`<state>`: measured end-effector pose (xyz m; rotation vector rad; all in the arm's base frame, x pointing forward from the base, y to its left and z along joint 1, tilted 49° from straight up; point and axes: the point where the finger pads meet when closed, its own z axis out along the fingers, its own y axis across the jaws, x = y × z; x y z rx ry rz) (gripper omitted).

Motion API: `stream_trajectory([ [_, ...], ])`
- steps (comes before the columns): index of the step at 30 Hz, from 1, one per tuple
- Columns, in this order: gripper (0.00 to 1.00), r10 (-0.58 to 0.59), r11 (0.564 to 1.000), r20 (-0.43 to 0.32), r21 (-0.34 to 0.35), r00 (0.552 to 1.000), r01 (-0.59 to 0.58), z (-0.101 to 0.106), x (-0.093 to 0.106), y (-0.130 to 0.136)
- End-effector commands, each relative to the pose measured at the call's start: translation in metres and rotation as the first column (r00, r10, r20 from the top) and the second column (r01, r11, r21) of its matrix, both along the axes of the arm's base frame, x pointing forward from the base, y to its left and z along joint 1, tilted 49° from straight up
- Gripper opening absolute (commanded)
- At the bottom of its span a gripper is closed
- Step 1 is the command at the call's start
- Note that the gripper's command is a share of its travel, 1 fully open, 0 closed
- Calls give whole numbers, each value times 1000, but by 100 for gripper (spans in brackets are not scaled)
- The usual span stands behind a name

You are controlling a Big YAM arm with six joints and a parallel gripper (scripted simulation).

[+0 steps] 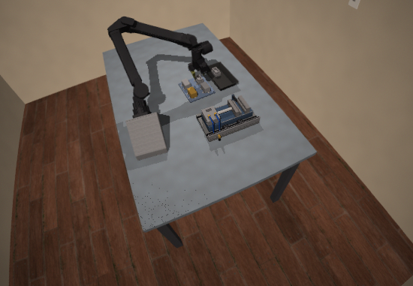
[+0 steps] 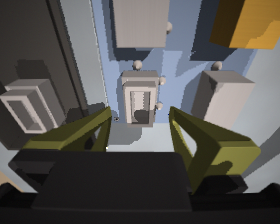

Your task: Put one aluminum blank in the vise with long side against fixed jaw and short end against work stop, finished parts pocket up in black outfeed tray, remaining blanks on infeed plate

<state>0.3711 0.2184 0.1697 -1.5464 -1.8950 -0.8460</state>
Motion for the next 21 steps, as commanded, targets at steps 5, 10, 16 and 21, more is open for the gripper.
stream_trajectory([
  [5, 64, 16, 1000, -13, -6, 1000, -16, -4, -2, 8],
  [10, 64, 16, 1000, -13, -6, 1000, -16, -4, -2, 8],
  [16, 64, 16, 1000, -13, -6, 1000, -16, -4, -2, 8],
  [21, 64, 14, 1000, -11, -6, 1000, -15, -2, -2, 8],
])
